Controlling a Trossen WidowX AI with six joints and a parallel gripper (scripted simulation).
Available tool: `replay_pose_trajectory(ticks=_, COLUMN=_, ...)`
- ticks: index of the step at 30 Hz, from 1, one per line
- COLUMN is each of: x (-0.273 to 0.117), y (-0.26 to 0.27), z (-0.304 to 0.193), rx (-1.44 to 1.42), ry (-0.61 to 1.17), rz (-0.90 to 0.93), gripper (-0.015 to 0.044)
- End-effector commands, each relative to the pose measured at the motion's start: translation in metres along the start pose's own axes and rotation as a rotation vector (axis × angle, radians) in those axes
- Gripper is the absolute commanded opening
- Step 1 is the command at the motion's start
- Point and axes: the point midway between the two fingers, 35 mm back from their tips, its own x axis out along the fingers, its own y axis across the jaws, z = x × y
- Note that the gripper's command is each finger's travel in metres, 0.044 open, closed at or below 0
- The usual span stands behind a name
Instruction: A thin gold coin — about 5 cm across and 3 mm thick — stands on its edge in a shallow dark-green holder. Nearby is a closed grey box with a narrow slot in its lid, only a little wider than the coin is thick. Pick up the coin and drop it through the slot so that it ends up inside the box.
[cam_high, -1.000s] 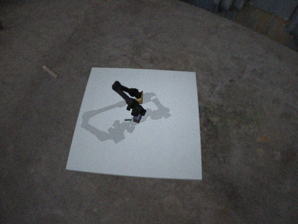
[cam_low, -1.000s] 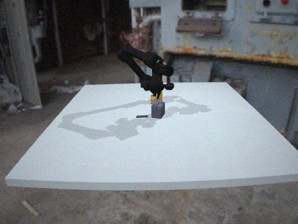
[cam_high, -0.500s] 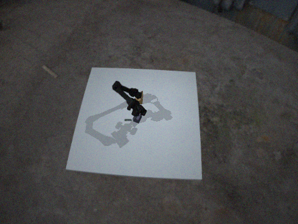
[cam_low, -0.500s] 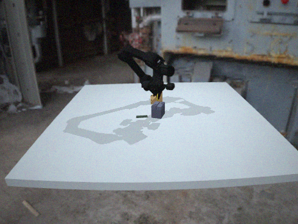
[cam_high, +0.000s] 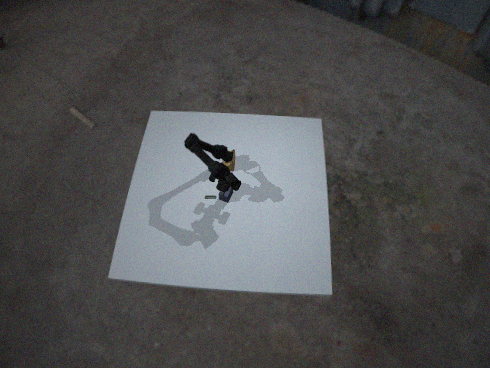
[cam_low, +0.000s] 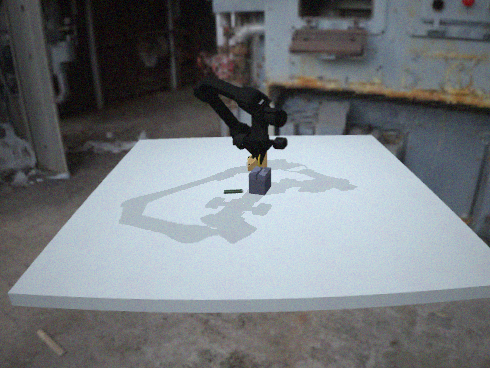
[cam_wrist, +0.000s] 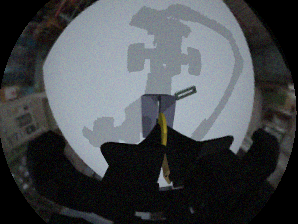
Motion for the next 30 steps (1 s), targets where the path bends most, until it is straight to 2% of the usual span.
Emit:
replay_pose_trajectory(ticks=1, x=0.002, y=0.000, z=0.001, rx=-0.007, ry=-0.004, rz=-0.001, gripper=0.0000)
replay_pose_trajectory(ticks=25, x=0.014, y=0.000, z=0.000, rx=-0.005, ry=-0.004, rz=-0.002, gripper=0.0000)
replay_pose_trajectory(ticks=30, x=0.013, y=0.000, z=0.000, rx=0.000, ry=0.000, rz=-0.001, gripper=0.0131)
